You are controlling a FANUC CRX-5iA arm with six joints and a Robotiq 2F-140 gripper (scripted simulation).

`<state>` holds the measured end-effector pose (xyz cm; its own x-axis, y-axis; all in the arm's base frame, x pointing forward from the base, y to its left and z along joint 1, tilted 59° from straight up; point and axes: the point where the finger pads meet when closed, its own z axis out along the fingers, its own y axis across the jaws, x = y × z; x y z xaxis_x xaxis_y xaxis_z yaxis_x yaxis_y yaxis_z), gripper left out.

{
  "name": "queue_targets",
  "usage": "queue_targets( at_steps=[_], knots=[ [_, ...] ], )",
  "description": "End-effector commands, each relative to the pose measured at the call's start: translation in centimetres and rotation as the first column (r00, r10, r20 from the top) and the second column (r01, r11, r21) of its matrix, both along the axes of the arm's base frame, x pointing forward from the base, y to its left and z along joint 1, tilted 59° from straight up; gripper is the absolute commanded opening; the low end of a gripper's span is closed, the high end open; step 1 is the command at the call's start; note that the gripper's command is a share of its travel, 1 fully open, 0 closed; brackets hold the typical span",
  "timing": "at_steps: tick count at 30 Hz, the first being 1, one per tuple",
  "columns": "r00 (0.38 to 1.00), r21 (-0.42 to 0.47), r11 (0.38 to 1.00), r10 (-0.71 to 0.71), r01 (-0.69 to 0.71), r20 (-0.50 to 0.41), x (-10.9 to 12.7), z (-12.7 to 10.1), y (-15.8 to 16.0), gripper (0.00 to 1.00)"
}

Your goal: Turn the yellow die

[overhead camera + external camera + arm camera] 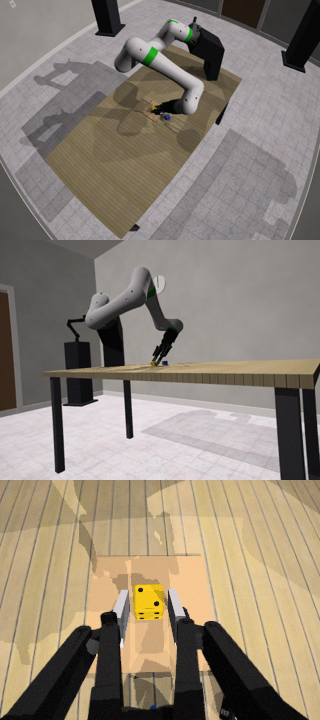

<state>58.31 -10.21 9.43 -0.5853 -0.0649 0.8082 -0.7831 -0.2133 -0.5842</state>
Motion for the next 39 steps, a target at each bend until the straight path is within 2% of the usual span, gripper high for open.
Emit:
queue_targets(
  at_steps=[1, 9, 10, 39],
  knots=[
    [1.000, 0.000, 1.000, 0.000, 0.000, 0.000, 0.00, 0.00, 0.02, 0.28],
    [1.000, 0.000, 1.000, 0.000, 0.000, 0.000, 0.00, 0.00, 0.02, 0.28],
    [1.000, 0.000, 1.000, 0.000, 0.000, 0.000, 0.00, 0.00, 0.02, 0.16],
    [1.000, 0.000, 1.000, 0.000, 0.000, 0.000, 0.00, 0.00, 0.02, 0.16]
  ],
)
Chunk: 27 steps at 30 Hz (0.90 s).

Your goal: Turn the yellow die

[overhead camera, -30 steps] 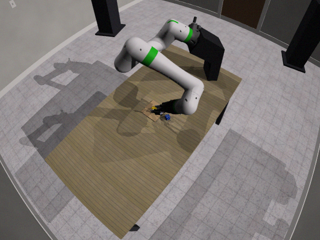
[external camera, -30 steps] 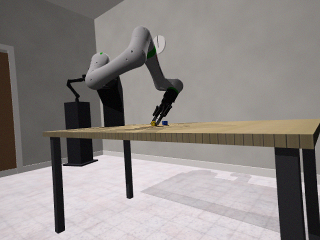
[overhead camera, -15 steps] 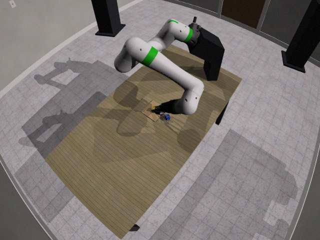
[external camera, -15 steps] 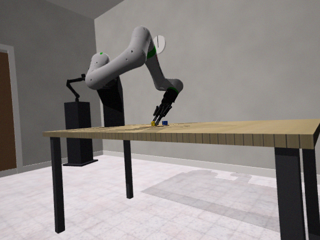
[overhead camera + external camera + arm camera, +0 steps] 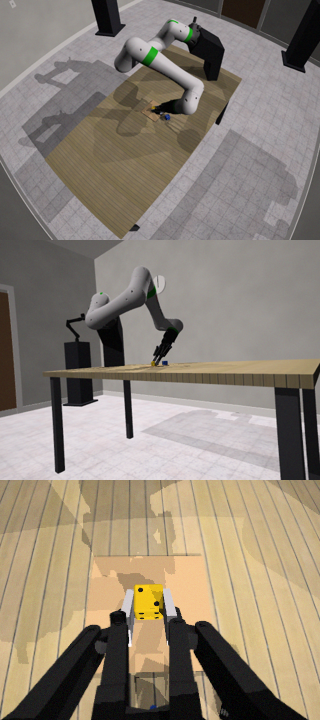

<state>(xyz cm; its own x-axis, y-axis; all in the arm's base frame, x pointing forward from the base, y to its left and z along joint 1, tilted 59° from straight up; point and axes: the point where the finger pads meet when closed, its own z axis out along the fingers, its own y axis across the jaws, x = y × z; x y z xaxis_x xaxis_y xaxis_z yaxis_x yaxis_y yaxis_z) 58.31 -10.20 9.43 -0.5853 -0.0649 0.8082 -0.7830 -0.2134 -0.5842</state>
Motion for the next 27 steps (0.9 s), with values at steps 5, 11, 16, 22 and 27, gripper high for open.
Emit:
queue_targets(
  at_steps=[5, 11, 16, 22, 27],
  knots=[
    [1.000, 0.000, 1.000, 0.000, 0.000, 0.000, 0.0, 0.0, 0.0, 0.16],
    [1.000, 0.000, 1.000, 0.000, 0.000, 0.000, -0.1, 0.1, 0.2, 0.16],
    [1.000, 0.000, 1.000, 0.000, 0.000, 0.000, -0.8, 0.8, 1.0, 0.16],
    [1.000, 0.000, 1.000, 0.000, 0.000, 0.000, -2.2, 2.1, 2.6, 0.16],
    [1.000, 0.000, 1.000, 0.000, 0.000, 0.000, -2.9, 2.7, 3.3, 0.16]
  ],
)
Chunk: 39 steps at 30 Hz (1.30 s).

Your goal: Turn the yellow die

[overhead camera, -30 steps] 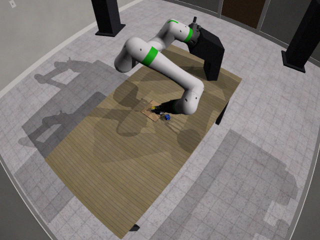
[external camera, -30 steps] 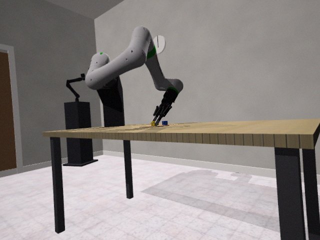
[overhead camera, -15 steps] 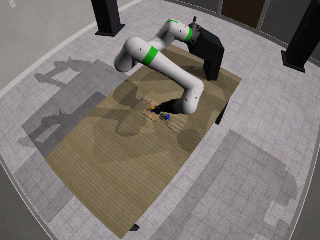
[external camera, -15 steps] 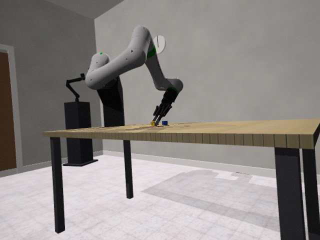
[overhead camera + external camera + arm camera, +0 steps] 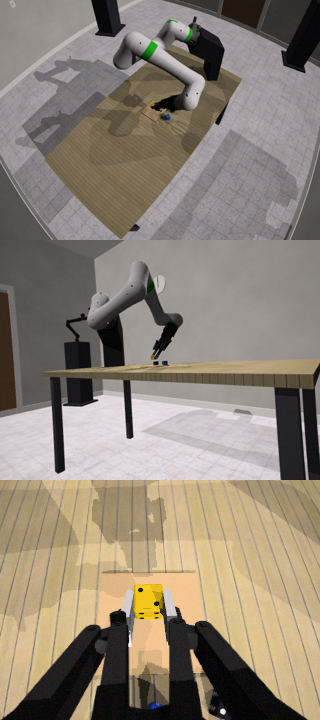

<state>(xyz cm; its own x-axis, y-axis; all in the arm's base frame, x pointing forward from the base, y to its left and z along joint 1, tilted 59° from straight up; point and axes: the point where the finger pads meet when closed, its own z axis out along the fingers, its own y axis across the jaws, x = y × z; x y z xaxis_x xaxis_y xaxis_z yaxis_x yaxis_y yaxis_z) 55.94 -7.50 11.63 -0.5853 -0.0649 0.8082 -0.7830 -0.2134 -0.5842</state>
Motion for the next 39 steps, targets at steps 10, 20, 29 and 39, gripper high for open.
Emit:
queue_targets(
  at_steps=[10, 20, 29, 39],
  knots=[
    [1.000, 0.000, 1.000, 0.000, 0.000, 0.000, -1.6, 1.4, 1.8, 0.16],
    [1.000, 0.001, 1.000, 0.000, 0.000, 0.000, -1.6, 1.4, 1.8, 0.16],
    [0.991, 0.171, 0.978, 0.127, -0.119, -0.034, -1.6, 1.8, 1.7, 0.16],
    [0.985, 0.220, 0.963, 0.165, -0.153, -0.041, -1.9, 2.0, 1.6, 0.16]
  ],
)
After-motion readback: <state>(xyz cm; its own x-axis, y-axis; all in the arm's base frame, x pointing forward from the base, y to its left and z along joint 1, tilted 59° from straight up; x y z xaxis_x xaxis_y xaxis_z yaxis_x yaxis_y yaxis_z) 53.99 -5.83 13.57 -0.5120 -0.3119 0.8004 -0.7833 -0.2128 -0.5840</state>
